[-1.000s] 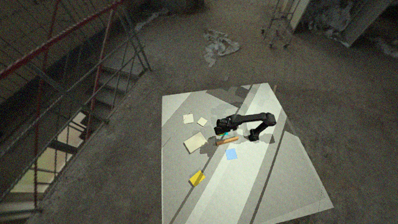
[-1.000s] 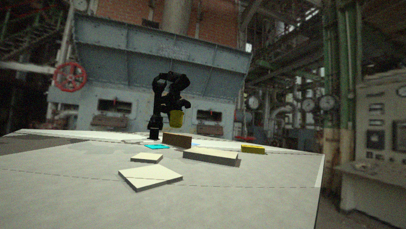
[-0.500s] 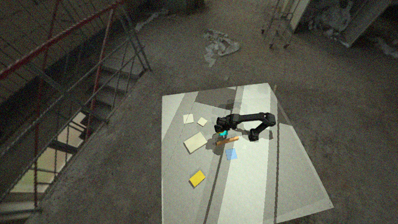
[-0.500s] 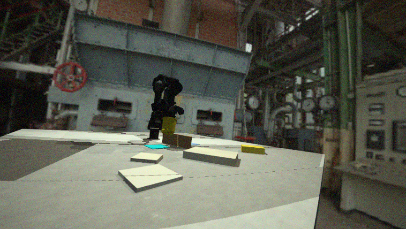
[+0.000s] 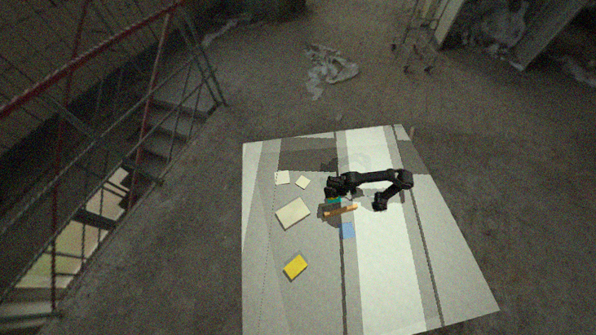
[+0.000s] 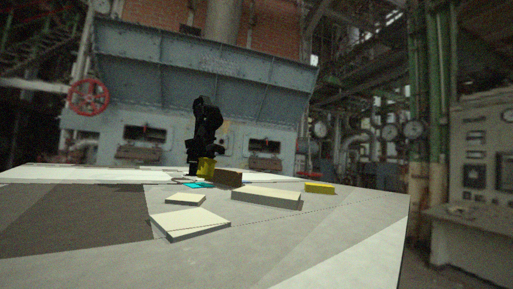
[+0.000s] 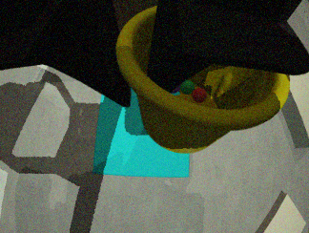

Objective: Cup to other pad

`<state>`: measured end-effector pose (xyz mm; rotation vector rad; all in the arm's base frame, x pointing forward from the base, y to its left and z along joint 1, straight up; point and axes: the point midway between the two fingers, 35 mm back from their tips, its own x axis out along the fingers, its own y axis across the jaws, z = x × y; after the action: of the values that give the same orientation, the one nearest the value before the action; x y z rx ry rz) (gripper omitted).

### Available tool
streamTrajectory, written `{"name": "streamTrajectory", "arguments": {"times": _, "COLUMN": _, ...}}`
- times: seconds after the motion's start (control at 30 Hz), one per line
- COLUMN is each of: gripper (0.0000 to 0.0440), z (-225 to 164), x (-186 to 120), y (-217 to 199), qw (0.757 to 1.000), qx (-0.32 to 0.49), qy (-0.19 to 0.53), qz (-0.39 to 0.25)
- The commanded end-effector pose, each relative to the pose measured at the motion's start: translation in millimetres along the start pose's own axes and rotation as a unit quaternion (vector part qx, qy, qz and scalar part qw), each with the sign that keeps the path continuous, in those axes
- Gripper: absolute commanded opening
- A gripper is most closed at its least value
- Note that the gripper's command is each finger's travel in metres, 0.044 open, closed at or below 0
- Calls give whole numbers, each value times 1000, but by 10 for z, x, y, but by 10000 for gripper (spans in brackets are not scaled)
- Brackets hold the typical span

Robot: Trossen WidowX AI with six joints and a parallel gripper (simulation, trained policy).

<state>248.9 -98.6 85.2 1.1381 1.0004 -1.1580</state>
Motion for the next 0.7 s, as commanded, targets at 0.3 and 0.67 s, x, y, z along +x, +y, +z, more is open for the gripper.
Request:
{"name": "streamTrajectory", "arguments": {"times": 0.3, "gripper": 164, "z": 67, "x": 70, "y": -111, "qw": 1000, "qx": 27, "qy": -3, "qz": 9}}
{"name": "streamTrajectory", "arguments": {"times": 0.67, "gripper": 194, "z": 64, "x": -74, "y": -184, "qw": 999, "qx": 41, "qy": 6, "qz": 35}}
